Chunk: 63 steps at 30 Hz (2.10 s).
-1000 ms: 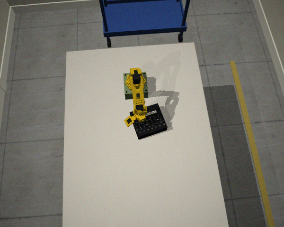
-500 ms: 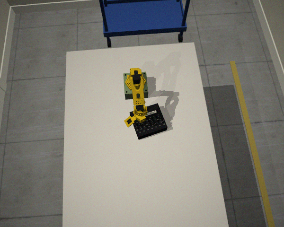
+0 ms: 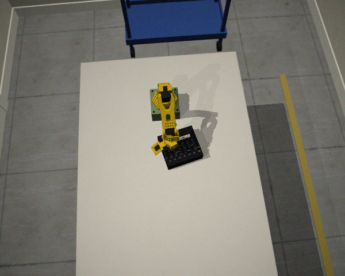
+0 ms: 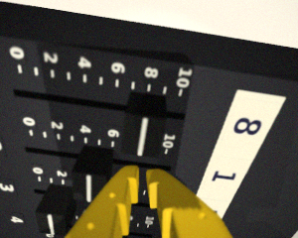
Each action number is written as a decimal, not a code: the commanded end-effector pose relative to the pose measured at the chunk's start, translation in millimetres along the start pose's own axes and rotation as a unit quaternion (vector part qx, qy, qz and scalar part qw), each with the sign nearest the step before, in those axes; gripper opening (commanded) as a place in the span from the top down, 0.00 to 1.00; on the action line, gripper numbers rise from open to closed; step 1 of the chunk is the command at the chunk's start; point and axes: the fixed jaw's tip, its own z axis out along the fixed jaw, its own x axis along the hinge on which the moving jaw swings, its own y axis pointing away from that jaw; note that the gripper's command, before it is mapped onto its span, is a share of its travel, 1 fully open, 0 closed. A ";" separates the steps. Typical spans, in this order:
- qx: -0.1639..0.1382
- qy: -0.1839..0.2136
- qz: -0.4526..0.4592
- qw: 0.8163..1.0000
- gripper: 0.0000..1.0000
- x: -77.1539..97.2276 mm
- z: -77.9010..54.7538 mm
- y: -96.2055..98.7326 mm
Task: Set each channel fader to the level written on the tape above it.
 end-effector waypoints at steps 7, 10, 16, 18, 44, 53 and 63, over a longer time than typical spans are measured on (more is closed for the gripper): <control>0.006 0.003 -0.002 1.000 1.00 2.2 1.3 2.9; 0.006 0.003 -0.002 1.000 1.00 2.1 1.3 3.0; 0.006 0.003 -0.002 1.000 1.00 2.1 1.2 3.4; 0.006 0.003 -0.002 1.000 1.00 2.0 1.0 4.0; 0.006 0.003 -0.005 1.000 1.00 1.2 -0.4 9.0; 0.006 0.003 -0.005 1.000 1.00 1.0 -0.7 10.3; 0.006 0.003 -0.006 1.000 1.00 0.7 -1.1 12.0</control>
